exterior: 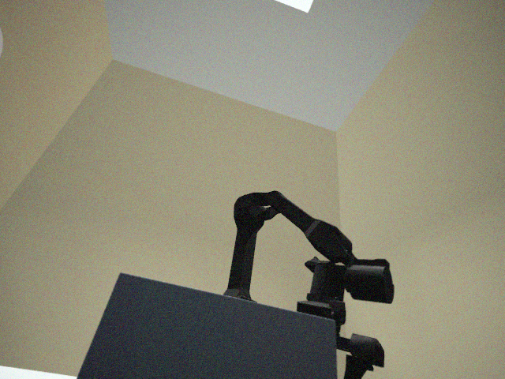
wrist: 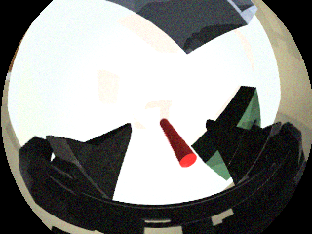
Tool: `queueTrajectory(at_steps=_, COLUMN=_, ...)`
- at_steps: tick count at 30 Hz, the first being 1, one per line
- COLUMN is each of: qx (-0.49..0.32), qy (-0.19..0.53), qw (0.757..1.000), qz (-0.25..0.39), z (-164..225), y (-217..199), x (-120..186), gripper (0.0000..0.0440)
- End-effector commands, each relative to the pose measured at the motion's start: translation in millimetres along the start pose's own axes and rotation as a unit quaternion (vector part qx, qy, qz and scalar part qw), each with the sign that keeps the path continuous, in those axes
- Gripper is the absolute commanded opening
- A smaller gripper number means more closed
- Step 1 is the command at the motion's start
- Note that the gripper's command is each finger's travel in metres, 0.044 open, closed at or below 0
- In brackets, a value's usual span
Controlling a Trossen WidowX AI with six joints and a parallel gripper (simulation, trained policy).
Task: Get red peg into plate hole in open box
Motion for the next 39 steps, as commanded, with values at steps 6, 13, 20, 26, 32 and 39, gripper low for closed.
queueTrajectory(at_steps=6, qx=0.007, qy=0.007, qw=1.0, qz=0.013, z=3, y=-1, x=-24, gripper=0.0264)
queueTrajectory(at_steps=13, qx=0.008, qy=0.018, qw=0.999, qz=0.034, z=4, y=-2, x=-30, gripper=0.0081)
queueTrajectory(at_steps=20, qx=0.013, qy=-0.001, qw=0.999, qz=0.046, z=-2, y=-4, x=-18, gripper=0.0)
queueTrajectory(at_steps=26, qx=0.013, qy=-0.028, qw=0.999, qz=0.044, z=-11, y=-9, x=8, gripper=0.0)
queueTrajectory(at_steps=32, qx=0.003, qy=-0.053, qw=0.998, qz=0.036, z=-23, y=-15, x=38, gripper=0.0)
queueTrajectory(at_steps=39, qx=-0.031, qy=-0.081, qw=0.996, qz=0.025, z=-41, y=-23, x=68, gripper=0.0)
Point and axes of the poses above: the point midway between the two fingers, 35 mm back from their tips, its own x axis back along the fingers, its own y axis across the jaws, z = x × y, the point moved 10 cm from there along x, back along the fingers, and after that the axes turned 8 degrees about x, right-handed, at the moved point
